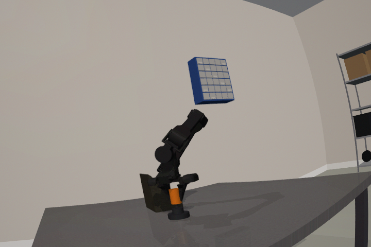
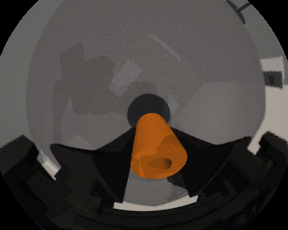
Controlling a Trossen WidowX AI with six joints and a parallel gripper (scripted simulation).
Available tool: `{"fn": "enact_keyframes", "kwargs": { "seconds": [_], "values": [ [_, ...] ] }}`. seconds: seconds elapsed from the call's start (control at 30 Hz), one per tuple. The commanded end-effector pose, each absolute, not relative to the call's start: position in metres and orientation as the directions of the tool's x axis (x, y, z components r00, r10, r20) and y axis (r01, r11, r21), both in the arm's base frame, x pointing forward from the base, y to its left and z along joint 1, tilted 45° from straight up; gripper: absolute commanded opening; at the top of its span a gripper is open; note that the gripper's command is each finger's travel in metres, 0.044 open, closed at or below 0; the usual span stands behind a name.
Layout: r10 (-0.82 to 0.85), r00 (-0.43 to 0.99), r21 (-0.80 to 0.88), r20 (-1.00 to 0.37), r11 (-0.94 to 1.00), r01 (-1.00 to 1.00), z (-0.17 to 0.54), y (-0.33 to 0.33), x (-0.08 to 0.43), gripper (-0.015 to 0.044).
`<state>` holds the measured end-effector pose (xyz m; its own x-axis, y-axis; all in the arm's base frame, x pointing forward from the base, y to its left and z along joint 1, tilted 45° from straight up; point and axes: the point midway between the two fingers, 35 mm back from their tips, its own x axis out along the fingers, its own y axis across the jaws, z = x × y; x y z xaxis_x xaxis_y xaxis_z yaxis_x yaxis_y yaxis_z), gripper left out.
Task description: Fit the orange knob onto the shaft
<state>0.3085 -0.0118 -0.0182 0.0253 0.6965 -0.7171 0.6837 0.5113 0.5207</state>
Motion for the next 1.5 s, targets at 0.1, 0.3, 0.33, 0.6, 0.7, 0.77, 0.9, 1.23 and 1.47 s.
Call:
{"fn": "enact_keyframes", "kwargs": {
  "seconds": [0.1,0.3,0.33,0.6,0.7,0.77,0.9,1.23,1.47],
  "values": [
    [0.696,0.027,0.461,-0.718,0.447,0.767,-0.0168,-0.0129,0.309,0.0],
    [0.696,0.027,0.416,-0.718,0.397,0.818,-0.019,-0.0113,0.3088,0.0],
    [0.696,0.027,0.416,-0.718,0.397,0.818,-0.0193,-0.0112,0.3089,0.0],
    [0.696,0.027,0.416,-0.718,0.397,0.818,-0.0207,-0.0095,0.3092,0.0],
    [0.696,0.027,0.416,-0.718,0.397,0.818,-0.0202,-0.01,0.3092,0.0],
    [0.696,0.027,0.422,-0.718,0.405,0.811,-0.0203,-0.0098,0.3092,0.0],
    [0.696,0.027,0.436,-0.718,0.419,0.796,-0.0205,-0.0097,0.3092,0.0],
    [0.696,0.027,0.427,-0.718,0.41,0.806,-0.0208,-0.0094,0.3092,0.0],
    [0.696,0.027,0.403,-0.718,0.384,0.831,-0.021,-0.0092,0.3092,0.0]
  ]
}}
